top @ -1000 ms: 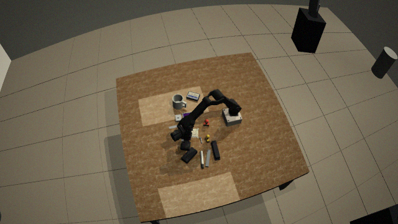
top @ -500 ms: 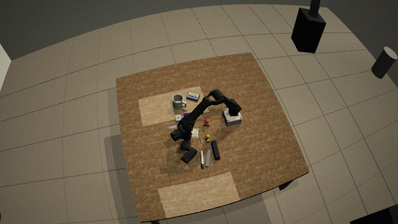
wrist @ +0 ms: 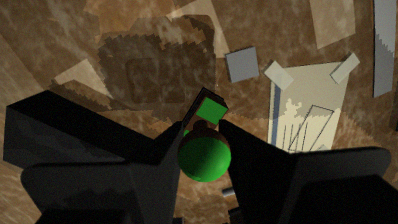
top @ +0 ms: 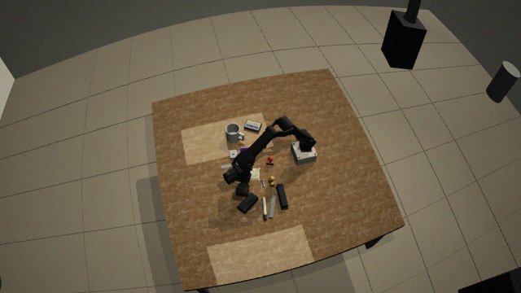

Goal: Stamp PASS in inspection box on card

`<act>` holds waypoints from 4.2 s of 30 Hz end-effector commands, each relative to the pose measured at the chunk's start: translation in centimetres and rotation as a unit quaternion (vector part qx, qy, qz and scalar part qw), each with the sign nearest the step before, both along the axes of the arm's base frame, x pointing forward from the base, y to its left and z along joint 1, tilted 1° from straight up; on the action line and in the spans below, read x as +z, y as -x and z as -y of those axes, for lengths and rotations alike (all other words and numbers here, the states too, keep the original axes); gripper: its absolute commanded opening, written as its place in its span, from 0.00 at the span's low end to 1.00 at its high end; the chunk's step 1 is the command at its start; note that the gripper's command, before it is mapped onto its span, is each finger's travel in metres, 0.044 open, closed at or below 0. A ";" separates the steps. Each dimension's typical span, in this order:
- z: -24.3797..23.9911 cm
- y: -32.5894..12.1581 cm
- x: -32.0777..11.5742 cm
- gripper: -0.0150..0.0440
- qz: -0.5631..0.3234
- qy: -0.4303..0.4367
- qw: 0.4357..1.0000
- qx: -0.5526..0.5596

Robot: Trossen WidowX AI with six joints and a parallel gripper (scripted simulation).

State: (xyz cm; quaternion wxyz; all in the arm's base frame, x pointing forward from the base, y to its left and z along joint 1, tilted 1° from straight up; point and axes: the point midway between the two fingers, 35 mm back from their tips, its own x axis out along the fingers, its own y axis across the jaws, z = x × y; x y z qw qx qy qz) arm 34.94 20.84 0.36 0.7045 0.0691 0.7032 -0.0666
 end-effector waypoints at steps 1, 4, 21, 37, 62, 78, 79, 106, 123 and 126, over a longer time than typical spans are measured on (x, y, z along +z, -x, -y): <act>0.0 -0.1 0.3 0.25 0.001 -0.001 1.000 0.000; -0.1 -0.1 0.5 0.25 0.001 -0.001 1.000 0.000; -0.1 -0.1 1.3 0.25 0.001 -0.001 1.000 0.000; -0.1 -0.2 2.1 0.25 0.001 -0.001 1.000 0.000; -0.1 -0.2 3.3 0.25 0.001 -0.002 1.000 0.000; -0.1 -0.1 4.1 0.25 0.001 -0.002 1.000 0.000; -0.1 -0.1 4.2 0.25 0.001 -0.002 1.000 0.000; -0.1 -0.1 5.5 0.25 0.001 -0.002 1.000 0.000; 1.7 -0.4 6.2 0.25 0.002 -0.002 1.000 0.000; 3.9 -0.7 6.3 0.25 0.002 -0.001 1.000 0.000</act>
